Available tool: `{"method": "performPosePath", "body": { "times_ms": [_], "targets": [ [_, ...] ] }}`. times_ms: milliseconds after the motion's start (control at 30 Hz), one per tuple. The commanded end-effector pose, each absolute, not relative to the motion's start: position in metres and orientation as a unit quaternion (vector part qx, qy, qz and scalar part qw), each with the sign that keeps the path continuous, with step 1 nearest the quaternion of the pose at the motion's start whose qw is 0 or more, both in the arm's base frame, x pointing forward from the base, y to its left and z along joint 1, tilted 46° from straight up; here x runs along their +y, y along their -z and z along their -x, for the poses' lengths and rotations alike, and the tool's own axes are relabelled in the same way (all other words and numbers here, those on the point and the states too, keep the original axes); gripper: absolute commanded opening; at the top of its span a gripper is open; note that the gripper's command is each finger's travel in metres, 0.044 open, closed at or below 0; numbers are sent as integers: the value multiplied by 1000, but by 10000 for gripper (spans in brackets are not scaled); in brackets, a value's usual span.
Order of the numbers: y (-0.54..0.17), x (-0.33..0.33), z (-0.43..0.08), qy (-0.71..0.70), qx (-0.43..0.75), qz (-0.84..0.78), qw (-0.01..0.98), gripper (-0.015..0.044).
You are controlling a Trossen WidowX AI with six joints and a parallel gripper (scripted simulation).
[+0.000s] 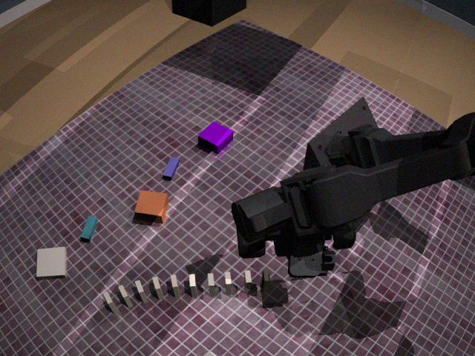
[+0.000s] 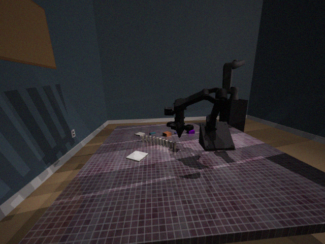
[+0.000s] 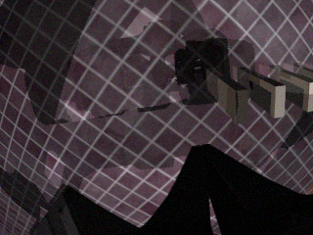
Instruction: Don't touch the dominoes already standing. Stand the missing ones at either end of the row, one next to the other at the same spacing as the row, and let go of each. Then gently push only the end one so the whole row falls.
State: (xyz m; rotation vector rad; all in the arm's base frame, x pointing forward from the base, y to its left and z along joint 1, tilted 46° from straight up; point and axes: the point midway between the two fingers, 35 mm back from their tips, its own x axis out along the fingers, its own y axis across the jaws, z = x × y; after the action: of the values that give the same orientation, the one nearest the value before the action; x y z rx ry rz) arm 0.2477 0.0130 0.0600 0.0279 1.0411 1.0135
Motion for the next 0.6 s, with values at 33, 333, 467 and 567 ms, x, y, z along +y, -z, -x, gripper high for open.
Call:
{"method": "performPosePath", "body": {
  "times_ms": [33,333,467,567],
  "targets": [
    [-61,14,-248,-466,472,-12,748,0],
    [-61,14,-248,-466,472,-12,748,0],
    [-61,14,-248,-466,472,-12,748,0],
    [-46,26,-253,-464,473,-10,748,0]
  ]
}}
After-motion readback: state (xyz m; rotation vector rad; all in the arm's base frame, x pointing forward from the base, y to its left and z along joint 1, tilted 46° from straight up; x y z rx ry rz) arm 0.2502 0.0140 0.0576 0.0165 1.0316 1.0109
